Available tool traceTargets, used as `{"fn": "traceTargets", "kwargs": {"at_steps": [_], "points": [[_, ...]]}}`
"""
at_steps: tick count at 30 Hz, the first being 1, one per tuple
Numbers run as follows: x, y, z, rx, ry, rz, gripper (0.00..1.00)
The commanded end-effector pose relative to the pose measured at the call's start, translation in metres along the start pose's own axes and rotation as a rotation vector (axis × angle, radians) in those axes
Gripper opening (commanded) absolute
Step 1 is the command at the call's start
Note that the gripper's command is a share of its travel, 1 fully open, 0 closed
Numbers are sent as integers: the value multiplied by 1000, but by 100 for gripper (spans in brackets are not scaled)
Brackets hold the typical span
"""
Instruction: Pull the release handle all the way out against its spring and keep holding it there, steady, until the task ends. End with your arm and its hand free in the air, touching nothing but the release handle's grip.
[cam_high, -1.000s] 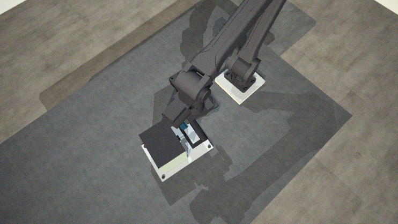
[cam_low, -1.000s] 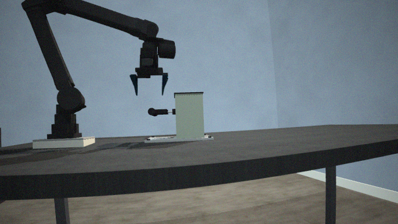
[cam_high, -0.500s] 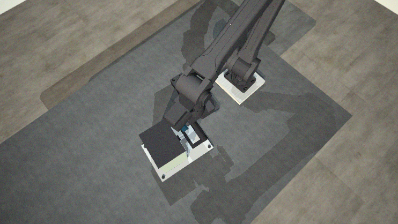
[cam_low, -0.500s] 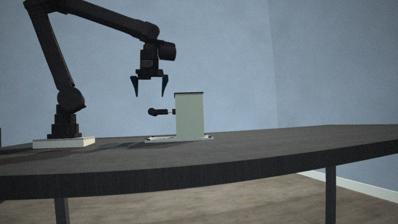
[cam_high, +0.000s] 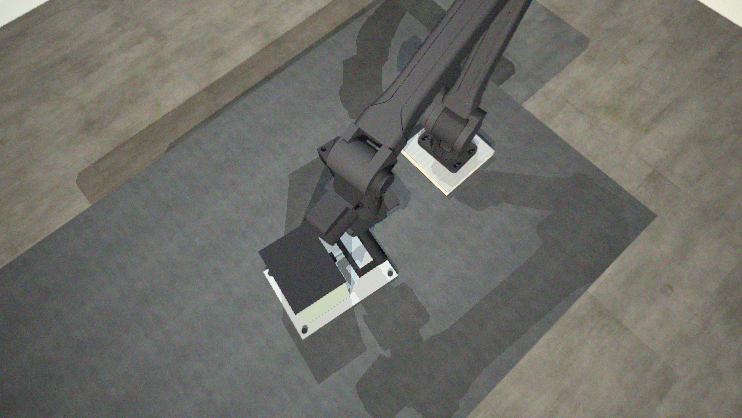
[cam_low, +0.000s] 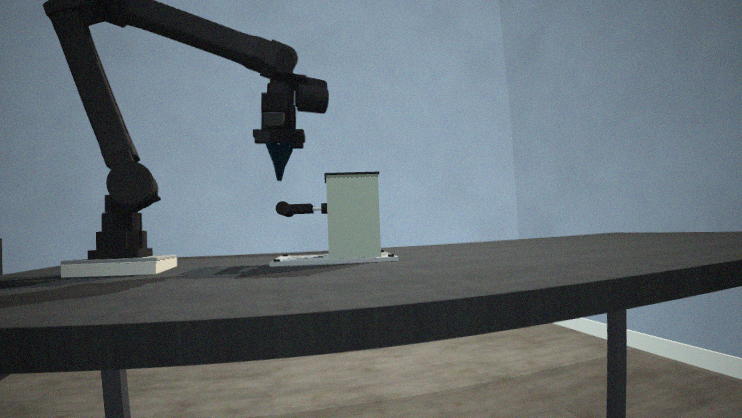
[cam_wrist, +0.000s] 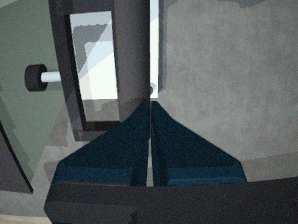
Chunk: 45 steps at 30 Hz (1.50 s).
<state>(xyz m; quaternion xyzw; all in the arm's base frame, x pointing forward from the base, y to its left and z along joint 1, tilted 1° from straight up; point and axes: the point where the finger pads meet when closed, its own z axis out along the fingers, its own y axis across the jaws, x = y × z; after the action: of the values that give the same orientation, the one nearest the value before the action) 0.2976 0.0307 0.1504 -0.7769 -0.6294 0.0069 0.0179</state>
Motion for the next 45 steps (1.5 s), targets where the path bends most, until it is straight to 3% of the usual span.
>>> {"fn": "traceTargets", "kwargs": {"at_steps": [1,37,38,45], "points": [[7,11,-10,-29,11,-5,0],[7,11,-10,-29,11,-5,0],[7,11,-10,-29,11,-5,52],[7,11,-10,-29,11,-5,52]]}}
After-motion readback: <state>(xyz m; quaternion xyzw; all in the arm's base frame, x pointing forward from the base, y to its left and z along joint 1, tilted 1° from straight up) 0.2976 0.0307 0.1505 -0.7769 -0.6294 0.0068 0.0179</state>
